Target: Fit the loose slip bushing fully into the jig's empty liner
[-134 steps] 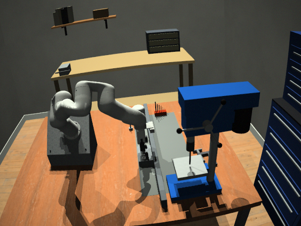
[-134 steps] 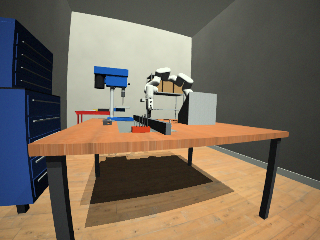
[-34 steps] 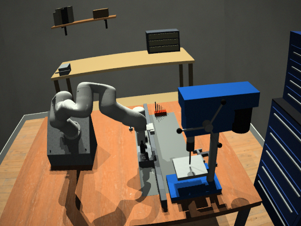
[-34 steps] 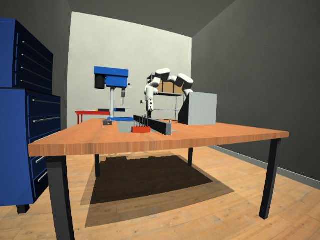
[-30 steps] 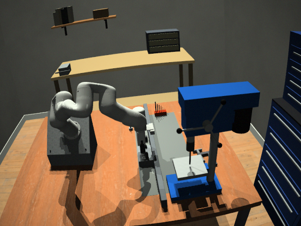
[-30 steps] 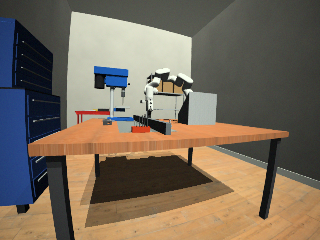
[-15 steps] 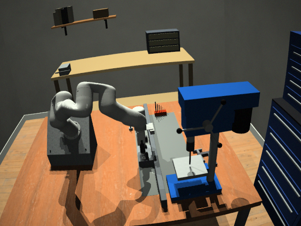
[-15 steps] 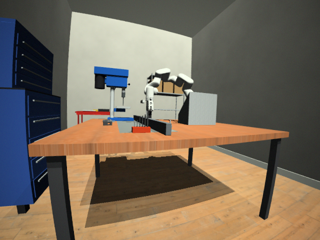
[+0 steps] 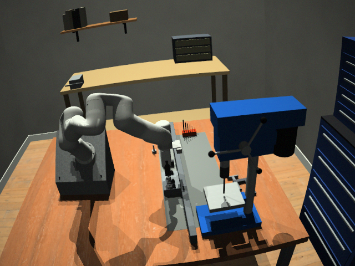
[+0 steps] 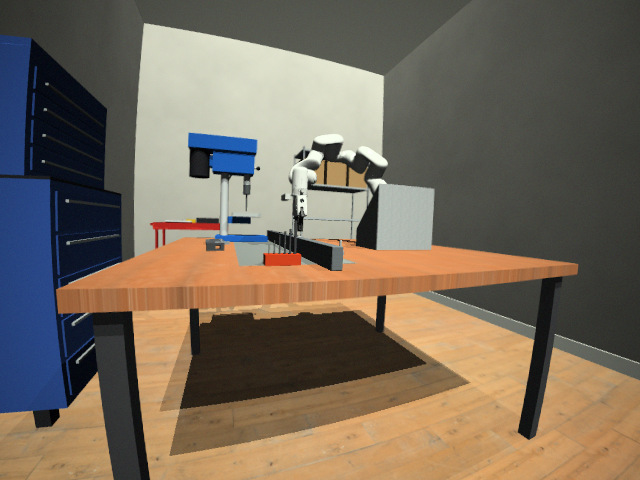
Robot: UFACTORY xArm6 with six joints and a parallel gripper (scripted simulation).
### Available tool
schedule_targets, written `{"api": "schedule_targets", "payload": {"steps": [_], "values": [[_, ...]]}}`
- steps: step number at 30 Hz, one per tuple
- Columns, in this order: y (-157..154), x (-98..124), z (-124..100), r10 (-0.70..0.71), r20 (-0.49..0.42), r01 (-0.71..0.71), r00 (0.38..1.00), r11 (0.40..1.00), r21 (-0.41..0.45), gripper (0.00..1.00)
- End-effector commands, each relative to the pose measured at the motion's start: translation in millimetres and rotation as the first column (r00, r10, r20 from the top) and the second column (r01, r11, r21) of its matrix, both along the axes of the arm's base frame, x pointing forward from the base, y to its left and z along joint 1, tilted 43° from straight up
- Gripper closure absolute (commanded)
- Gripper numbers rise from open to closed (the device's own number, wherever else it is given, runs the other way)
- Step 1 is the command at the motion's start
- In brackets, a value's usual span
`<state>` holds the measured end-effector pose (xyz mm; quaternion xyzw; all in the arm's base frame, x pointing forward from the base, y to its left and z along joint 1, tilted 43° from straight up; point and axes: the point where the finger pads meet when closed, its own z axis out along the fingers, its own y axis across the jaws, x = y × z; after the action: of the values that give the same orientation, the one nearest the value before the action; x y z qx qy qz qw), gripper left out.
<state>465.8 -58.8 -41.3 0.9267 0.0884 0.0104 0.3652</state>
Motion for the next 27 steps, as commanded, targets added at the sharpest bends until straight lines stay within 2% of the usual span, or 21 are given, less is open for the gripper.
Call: {"api": "schedule_targets", "payload": {"steps": [1, 9, 18, 27], "values": [[3.4, 1.0, 3.6, 0.002, 0.003, -0.002, 1.0, 1.0, 0.001, 0.64], [19.4, -1.0, 21.1, 0.002, 0.003, -0.002, 1.0, 1.0, 0.001, 0.64], [22.5, -1.4, 24.4, 0.002, 0.003, -0.002, 1.0, 1.0, 0.001, 0.64], [38.1, -3.4, 41.3, 0.002, 0.003, -0.002, 1.0, 1.0, 0.001, 0.64]]}}
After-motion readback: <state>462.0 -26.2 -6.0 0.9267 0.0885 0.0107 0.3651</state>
